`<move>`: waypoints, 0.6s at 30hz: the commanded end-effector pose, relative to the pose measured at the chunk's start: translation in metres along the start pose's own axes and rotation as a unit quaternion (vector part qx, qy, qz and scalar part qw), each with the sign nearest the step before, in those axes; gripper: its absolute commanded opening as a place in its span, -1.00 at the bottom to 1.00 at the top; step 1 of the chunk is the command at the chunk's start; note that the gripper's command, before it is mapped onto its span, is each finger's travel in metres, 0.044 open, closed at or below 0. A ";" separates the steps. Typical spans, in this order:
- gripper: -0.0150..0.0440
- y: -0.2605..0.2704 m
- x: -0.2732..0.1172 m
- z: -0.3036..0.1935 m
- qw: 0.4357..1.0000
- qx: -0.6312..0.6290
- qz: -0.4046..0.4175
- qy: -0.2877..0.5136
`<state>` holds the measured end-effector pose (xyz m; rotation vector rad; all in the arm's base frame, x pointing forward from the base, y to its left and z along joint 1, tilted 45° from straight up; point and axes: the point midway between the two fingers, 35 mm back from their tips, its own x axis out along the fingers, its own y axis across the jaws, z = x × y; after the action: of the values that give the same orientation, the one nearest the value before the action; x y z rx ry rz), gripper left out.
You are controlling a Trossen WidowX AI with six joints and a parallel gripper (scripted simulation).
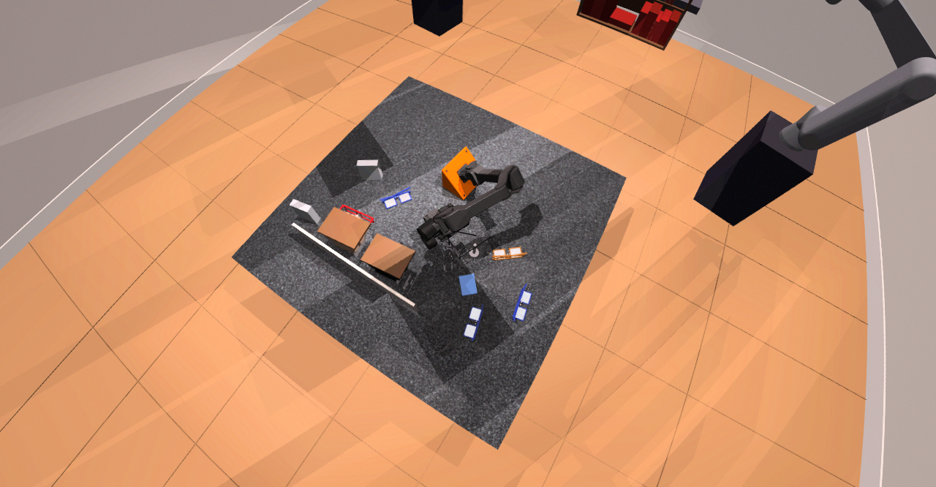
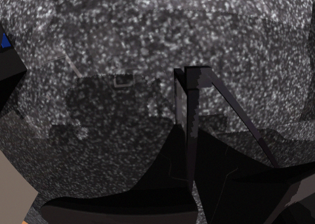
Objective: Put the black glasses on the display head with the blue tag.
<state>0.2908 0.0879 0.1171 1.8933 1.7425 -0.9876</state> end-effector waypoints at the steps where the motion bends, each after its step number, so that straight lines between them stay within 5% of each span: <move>1: -0.49 0.000 0.000 -0.001 1.000 -0.002 0.001 -0.001; 18: -0.49 0.000 0.000 -0.007 1.000 -0.002 0.001 -0.001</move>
<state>0.2920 0.0908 0.1195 1.8901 1.7426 -0.9834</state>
